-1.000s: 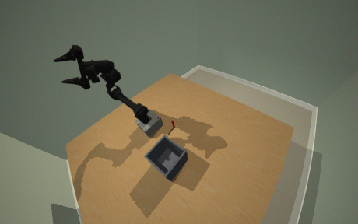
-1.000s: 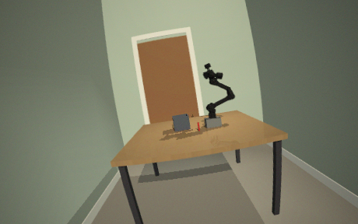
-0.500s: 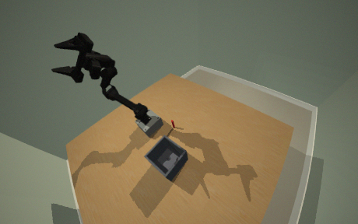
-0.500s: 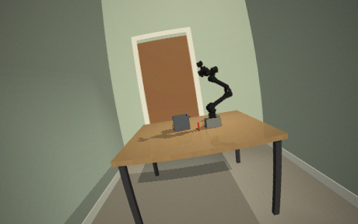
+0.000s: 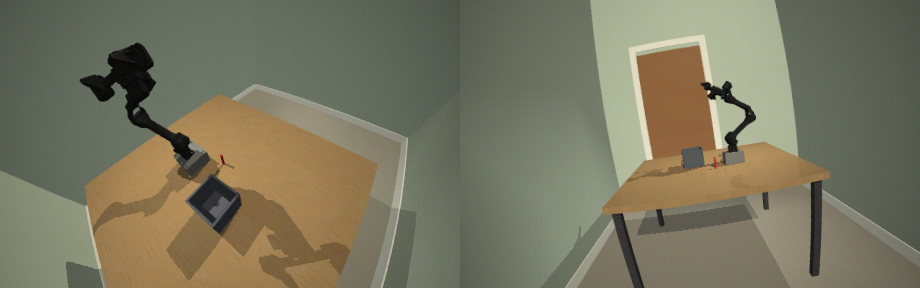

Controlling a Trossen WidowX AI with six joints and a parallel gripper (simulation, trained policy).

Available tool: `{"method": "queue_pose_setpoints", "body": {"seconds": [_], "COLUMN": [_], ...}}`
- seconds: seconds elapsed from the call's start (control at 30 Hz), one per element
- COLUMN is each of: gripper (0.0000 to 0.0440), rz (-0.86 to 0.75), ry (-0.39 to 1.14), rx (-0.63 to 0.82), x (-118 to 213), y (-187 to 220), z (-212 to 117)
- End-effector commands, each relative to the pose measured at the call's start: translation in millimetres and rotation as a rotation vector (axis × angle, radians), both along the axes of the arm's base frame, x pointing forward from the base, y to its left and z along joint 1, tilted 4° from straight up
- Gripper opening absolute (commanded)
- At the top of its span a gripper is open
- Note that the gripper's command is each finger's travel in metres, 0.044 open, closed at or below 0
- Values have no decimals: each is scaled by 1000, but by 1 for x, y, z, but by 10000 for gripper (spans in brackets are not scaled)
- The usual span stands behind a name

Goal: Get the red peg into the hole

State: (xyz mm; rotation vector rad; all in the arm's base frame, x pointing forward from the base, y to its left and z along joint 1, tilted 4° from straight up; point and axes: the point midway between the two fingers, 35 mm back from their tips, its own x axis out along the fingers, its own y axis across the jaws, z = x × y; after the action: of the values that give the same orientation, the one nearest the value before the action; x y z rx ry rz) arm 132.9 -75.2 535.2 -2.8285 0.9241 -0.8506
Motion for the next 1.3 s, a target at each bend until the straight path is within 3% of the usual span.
{"method": "queue_pose_setpoints", "body": {"seconds": [0.0, 0.67, 1.27], "gripper": [440, 440, 440], "rz": [49, 268, 475], "ry": [110, 650, 1126], "rx": [-57, -347, -681], "x": [25, 117, 153], "y": [13, 79, 131], "z": [-10, -94, -202]}}
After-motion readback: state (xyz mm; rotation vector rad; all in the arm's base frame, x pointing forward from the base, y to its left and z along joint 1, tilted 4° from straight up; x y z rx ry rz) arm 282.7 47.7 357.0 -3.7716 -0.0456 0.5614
